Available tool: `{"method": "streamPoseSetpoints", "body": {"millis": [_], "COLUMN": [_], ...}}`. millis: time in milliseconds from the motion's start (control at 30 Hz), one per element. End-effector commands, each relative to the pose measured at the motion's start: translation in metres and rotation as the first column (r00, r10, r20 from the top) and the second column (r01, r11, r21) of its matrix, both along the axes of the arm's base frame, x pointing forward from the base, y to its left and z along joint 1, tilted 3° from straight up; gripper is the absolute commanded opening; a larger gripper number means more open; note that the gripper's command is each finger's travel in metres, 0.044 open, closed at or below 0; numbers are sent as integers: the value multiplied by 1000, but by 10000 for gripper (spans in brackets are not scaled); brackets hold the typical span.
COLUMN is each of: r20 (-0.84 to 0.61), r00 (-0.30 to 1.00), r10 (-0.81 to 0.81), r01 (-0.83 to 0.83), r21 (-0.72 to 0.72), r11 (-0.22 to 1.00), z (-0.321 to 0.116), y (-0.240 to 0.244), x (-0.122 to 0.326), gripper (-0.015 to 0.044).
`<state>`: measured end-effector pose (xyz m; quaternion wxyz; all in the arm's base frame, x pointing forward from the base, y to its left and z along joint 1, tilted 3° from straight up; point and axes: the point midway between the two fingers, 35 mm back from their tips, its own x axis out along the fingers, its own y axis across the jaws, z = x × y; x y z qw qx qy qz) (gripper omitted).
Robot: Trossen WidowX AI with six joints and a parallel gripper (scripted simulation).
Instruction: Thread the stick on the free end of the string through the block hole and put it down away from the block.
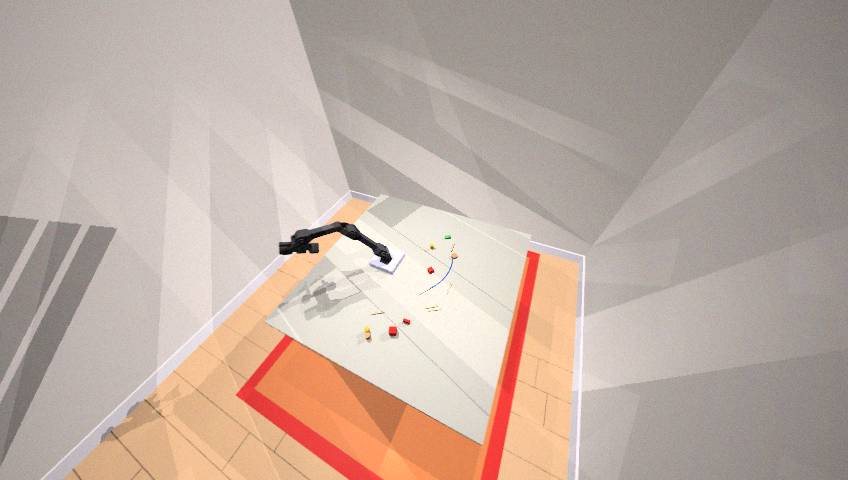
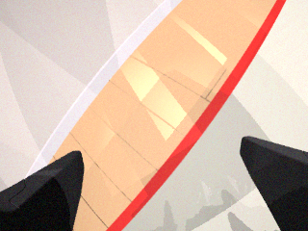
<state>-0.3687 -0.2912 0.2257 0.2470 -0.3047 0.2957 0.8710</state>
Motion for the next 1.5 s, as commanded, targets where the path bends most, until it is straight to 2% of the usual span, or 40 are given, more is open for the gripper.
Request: {"method": "streamPoseSetpoints", "body": {"millis": [0, 133, 233, 367, 467, 600, 700, 800, 1000, 1167, 1267, 1333, 1467], "r20": [0, -13, 54, 161, 250, 370, 456, 535, 666, 750, 784, 800, 813], "r00": [1000, 1000, 970, 850, 699, 442, 227, 10, -369, -572, -611, -599, -483], "r10": [0, 26, 238, 502, 670, 817, 861, 845, 648, 332, 108, -42, -324], "r01": [0, -26, -241, -523, -714, -894, -957, -951, -739, -354, -66, 131, 515], "r21": [0, -37, 42, 141, 201, 253, 271, 266, 214, 140, 85, 46, -35], "r11": [1000, 999, 970, 840, 670, 369, 109, -157, -639, -925, -994, -990, -856], "z": [0, -3, -11, -22, -31, -43, -51, -61, -79, -93, -101, -106, -116], "y": [0, -13, -49, -88, -111, -132, -140, -139, -117, -77, -44, -19, 38], "x": [0, 10, 50, 110, 160, 231, 285, 341, 448, 530, 573, 599, 644], "gripper": [426, 440, 440, 440, 440, 440, 440, 440, 440, 440, 440, 440, 440]}}
